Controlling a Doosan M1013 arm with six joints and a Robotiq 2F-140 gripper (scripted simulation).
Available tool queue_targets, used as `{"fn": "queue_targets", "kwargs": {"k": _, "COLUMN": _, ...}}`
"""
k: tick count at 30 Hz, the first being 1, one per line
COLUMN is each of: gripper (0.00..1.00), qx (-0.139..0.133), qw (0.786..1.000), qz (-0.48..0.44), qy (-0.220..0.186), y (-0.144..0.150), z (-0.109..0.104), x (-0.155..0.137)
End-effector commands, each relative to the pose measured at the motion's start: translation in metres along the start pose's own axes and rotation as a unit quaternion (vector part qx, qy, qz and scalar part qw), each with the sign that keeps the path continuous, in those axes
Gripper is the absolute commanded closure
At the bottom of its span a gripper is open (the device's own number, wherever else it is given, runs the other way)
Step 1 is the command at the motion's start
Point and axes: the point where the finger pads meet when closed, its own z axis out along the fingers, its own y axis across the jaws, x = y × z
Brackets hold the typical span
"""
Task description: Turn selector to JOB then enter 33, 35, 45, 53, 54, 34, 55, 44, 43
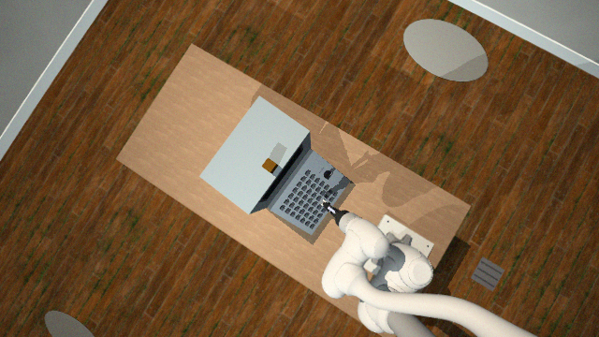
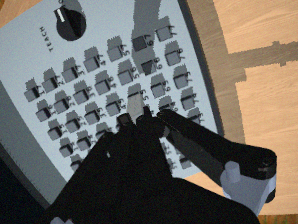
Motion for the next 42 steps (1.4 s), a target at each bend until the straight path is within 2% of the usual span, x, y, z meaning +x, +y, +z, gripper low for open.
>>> {"fn": "queue_targets", "kwargs": {"k": 1, "gripper": 1.00, "qx": 0.005, "qw": 1.000, "qz": -0.001, "qy": -0.001, "y": -0.004, "z": -0.005, "x": 0.000}}
{"fn": "queue_targets", "kwargs": {"k": 10, "gripper": 1.00, "qx": 0.005, "qw": 1.000, "qz": -0.001, "qy": -0.001, "y": -0.002, "z": -0.005, "x": -0.005}}
{"fn": "queue_targets", "kwargs": {"k": 17, "gripper": 1.00, "qx": 0.005, "qw": 1.000, "qz": -0.001, "qy": -0.001, "y": 0.023, "z": -0.005, "x": -0.055}}
{"fn": "queue_targets", "kwargs": {"k": 20, "gripper": 1.00, "qx": 0.005, "qw": 1.000, "qz": -0.001, "qy": -0.001, "y": 0.030, "z": -0.005, "x": -0.067}}
{"fn": "queue_targets", "kwargs": {"k": 29, "gripper": 1.00, "qx": 0.005, "qw": 1.000, "qz": -0.001, "qy": -0.001, "y": 0.030, "z": -0.003, "x": -0.068}}
{"fn": "queue_targets", "kwargs": {"k": 42, "gripper": 1.00, "qx": 0.005, "qw": 1.000, "qz": -0.001, "qy": -0.001, "y": 0.030, "z": 0.013, "x": -0.068}}
